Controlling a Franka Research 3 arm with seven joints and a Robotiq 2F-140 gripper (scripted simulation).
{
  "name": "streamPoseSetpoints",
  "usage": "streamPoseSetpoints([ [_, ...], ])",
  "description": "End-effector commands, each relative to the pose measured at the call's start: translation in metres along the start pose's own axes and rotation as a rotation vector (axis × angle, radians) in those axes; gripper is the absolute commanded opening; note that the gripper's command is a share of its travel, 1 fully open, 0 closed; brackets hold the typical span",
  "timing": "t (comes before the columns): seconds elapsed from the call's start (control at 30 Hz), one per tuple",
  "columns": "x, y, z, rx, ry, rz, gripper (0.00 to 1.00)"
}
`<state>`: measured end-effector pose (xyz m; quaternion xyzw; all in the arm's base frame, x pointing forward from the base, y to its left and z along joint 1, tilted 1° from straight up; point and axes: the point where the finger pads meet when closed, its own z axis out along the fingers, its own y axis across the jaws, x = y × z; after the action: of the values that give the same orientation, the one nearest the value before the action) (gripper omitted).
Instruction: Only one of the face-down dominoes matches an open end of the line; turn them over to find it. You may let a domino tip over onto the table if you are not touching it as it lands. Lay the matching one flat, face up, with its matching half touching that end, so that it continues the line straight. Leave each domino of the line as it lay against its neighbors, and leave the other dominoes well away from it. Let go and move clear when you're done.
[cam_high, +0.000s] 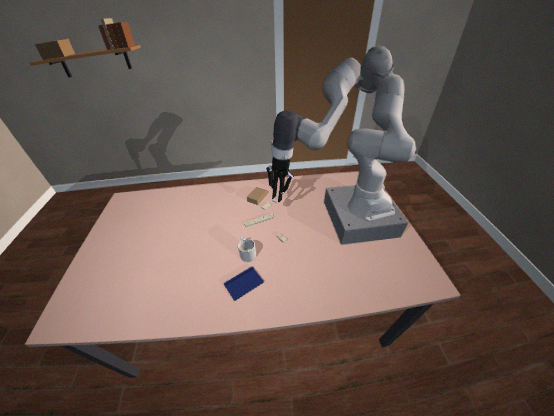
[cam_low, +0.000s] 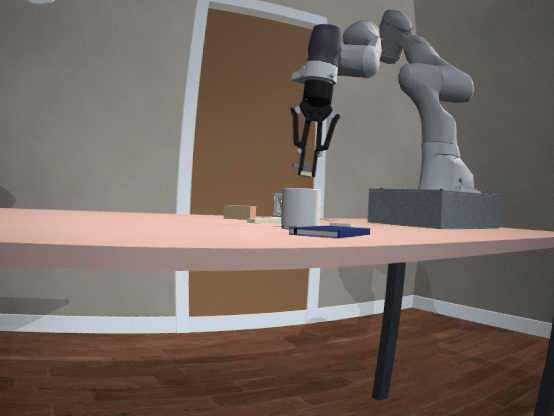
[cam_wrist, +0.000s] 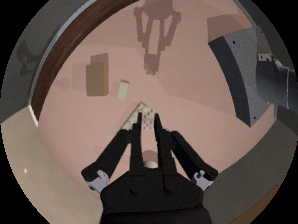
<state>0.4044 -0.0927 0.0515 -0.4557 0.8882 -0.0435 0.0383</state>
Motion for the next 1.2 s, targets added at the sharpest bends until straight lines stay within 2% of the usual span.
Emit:
streamPoseSetpoints([
  [0.0,0.016,-0.001,0.004,-0.008,-0.013,-0.279,0.22],
  [0.27,0.022,-0.001,0.005,0.010,-0.023,-0.471,0.22],
  [0.33,0.022,-0.001,0.005,0.010,-0.023,-0.471,0.22],
  [0.37,0.022,-0.001,0.005,0.015,-0.026,-0.541,0.22],
  [0.7,0.022,-0.001,0.006,0.034,-0.034,-0.803,0.22],
  [0.83,0.022,-0.001,0.012,0.037,-0.036,-0.904,0.22],
  [0.9,0.022,-0.001,0.012,0.037,-0.036,-0.904,0.22],
  [0.93,0.022,0.000,0.016,0.035,-0.035,-0.972,0.22],
  [1.17,0.023,0.004,0.056,0.011,-0.032,-1.162,0.22],
])
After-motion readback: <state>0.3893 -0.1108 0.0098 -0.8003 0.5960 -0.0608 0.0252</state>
